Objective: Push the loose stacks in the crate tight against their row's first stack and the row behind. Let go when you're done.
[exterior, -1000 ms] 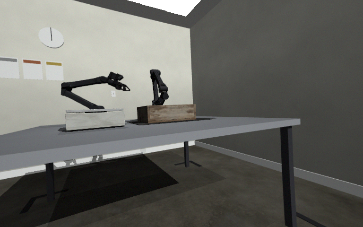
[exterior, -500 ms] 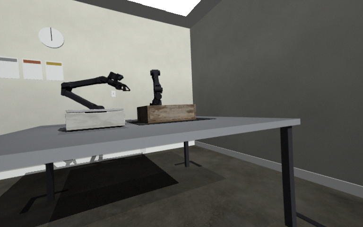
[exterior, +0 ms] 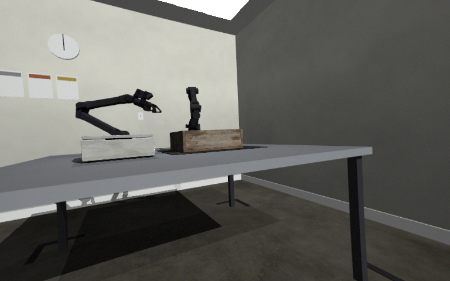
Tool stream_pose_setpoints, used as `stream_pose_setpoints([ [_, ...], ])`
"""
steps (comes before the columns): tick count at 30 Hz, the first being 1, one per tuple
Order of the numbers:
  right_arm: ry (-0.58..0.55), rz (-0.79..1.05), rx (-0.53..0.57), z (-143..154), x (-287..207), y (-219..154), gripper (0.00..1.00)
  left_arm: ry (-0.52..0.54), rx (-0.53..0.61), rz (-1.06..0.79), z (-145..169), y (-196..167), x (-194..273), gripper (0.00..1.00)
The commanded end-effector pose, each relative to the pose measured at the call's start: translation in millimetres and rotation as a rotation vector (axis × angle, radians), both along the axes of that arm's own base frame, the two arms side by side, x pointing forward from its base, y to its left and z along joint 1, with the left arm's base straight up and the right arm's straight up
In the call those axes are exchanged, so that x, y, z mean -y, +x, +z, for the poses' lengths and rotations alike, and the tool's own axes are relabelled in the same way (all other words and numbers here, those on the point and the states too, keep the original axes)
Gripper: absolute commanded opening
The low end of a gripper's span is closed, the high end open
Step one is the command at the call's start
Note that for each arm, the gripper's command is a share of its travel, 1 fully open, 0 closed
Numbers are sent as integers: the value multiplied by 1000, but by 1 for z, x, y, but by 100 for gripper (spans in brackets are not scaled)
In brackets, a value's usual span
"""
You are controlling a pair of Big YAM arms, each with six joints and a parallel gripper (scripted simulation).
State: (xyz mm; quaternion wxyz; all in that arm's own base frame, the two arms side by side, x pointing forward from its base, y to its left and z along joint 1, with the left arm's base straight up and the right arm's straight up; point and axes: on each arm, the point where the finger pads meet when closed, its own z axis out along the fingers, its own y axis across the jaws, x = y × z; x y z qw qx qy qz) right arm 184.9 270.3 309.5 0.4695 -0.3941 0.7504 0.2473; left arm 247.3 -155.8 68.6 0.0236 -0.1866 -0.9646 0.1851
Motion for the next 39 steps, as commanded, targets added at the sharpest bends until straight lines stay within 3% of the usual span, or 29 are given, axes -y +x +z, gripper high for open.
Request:
stream_pose_setpoints([
  [1, 43, 1, 41, 41, -2, 3, 100, -18, 67, 16, 55, 29, -11, 0],
  [3, 43, 1, 41, 41, -2, 3, 100, -15, 68, 16, 67, 30, -17, 0],
  [8, 74, 48, 63, 50, -18, 1, 100, -10, 112, 3, 72, 25, -28, 57],
  [9, 81, 57, 68, 52, -23, 2, 100, -10, 146, -1, 71, 26, -30, 60],
  [14, 97, 75, 78, 56, -32, 3, 100, 1, 238, -17, 56, 21, -38, 60],
  [21, 116, 101, 87, 60, -51, 8, 100, 40, 531, -44, 38, 22, -60, 60],
  [26, 120, 110, 86, 59, -63, 12, 100, 62, 670, -43, 29, 21, -71, 60],
  [34, 123, 105, 74, 56, -74, 18, 100, 62, 713, -21, 24, 20, -76, 60],
  [39, 125, 119, 72, 55, -84, 20, 100, 46, 788, -30, 66, 37, -65, 60],
])
